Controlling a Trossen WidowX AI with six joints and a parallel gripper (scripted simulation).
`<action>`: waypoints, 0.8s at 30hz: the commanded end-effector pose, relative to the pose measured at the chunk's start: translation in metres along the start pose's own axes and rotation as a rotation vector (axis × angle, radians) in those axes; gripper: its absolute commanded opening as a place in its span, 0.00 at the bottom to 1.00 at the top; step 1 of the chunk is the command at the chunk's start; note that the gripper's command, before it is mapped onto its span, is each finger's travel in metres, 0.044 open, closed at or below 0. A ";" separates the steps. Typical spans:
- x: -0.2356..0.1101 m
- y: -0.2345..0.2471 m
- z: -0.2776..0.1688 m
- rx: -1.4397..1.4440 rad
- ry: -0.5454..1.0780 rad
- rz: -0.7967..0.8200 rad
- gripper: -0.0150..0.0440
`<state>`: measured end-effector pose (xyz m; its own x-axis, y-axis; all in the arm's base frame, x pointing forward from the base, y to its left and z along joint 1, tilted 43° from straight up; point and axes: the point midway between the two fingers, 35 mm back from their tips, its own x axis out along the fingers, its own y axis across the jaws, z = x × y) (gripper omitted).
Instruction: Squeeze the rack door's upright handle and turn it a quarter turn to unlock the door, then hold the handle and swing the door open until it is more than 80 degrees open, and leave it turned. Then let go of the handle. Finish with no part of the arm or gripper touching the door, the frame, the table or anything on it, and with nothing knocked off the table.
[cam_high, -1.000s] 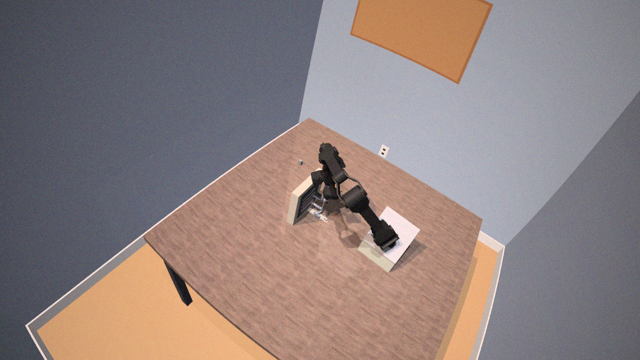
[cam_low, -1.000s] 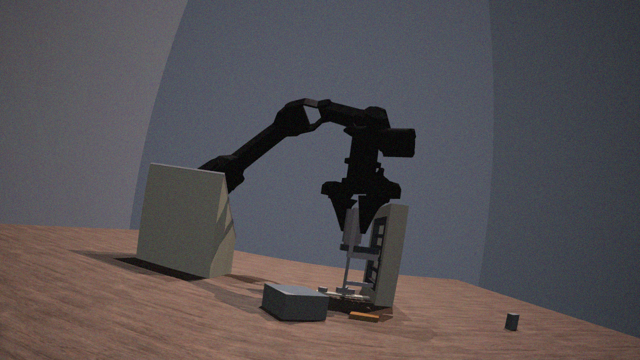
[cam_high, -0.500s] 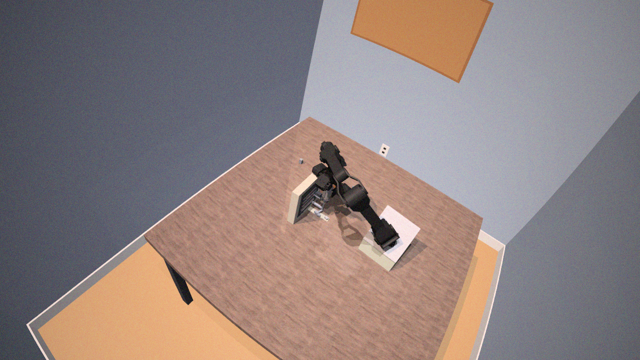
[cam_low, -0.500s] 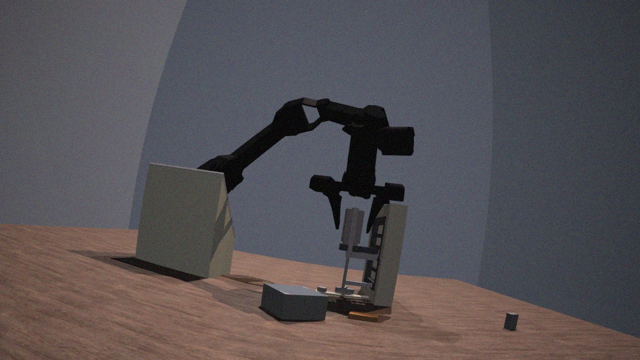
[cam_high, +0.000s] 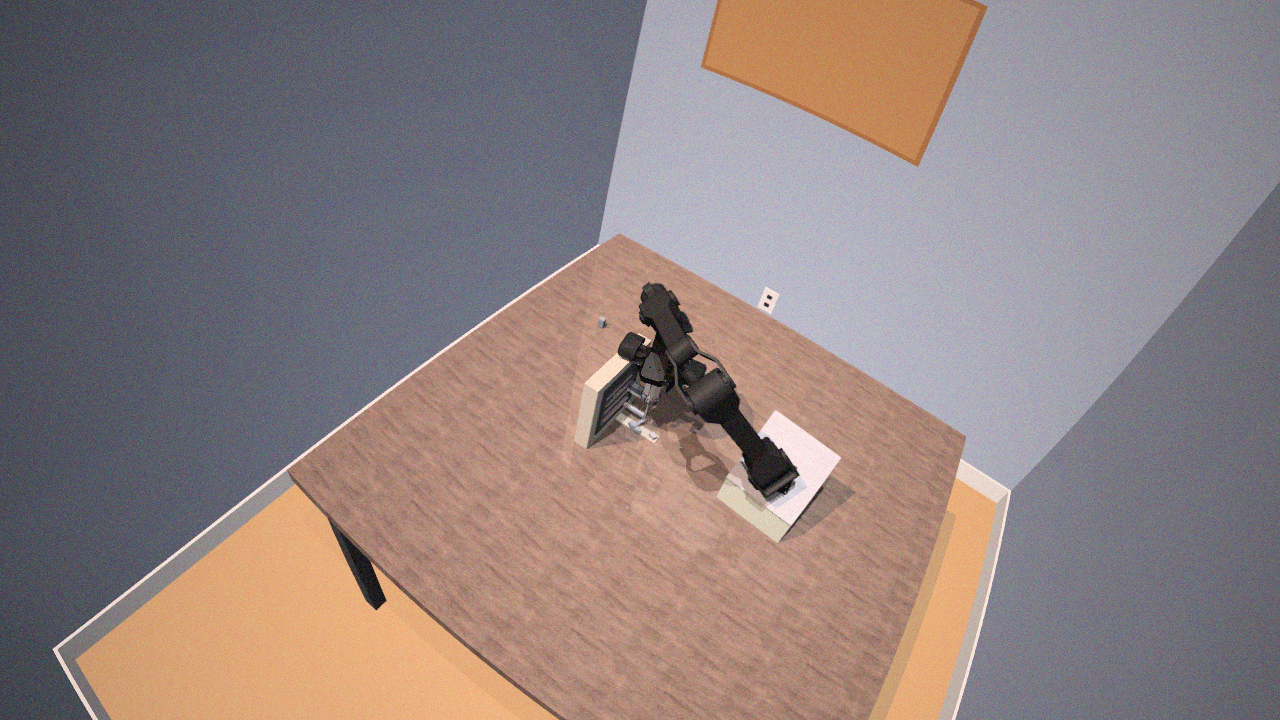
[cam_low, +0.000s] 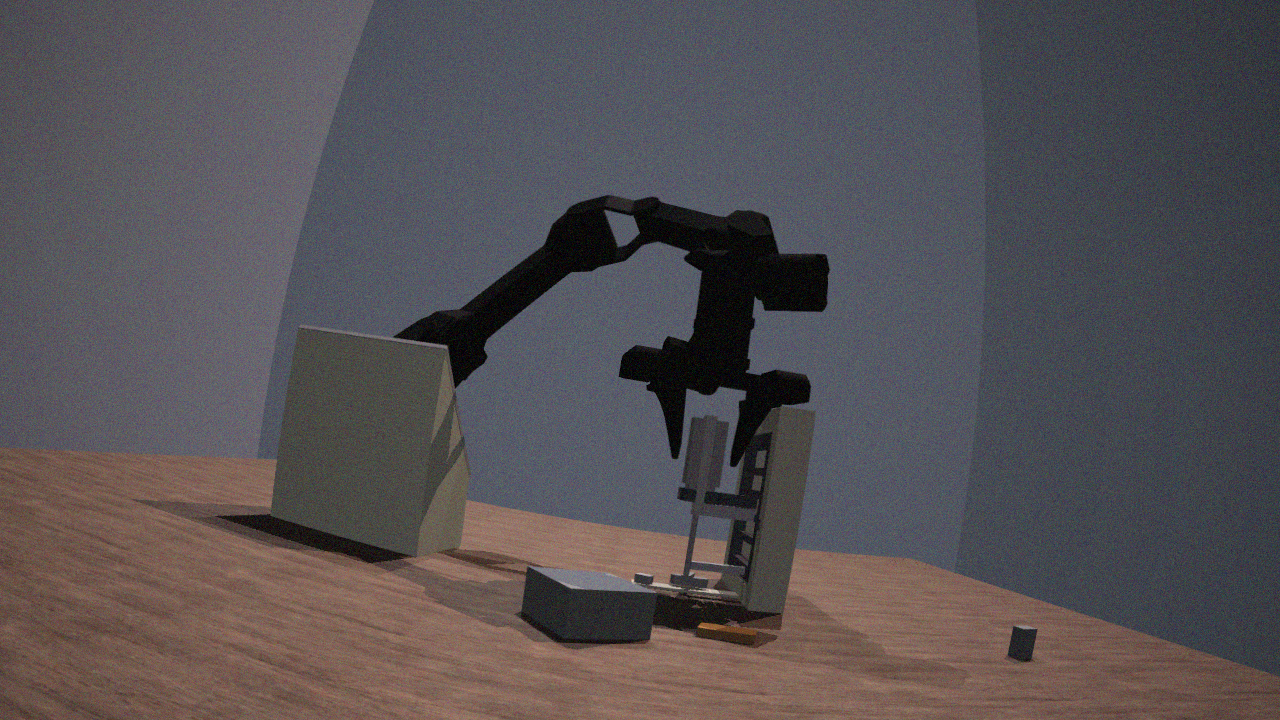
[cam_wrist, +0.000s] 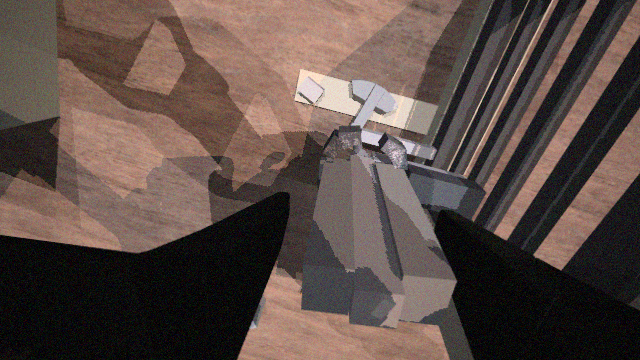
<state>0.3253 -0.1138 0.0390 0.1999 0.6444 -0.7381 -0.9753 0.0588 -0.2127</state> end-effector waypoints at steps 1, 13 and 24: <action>0.002 -0.001 0.002 -0.017 -0.007 0.002 0.70; 0.002 -0.001 0.002 -0.017 -0.007 0.002 0.57; 0.002 -0.001 0.002 -0.017 -0.007 0.002 0.44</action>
<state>0.3262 -0.1115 0.0391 0.1967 0.6467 -0.7370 -0.9743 0.0448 -0.2207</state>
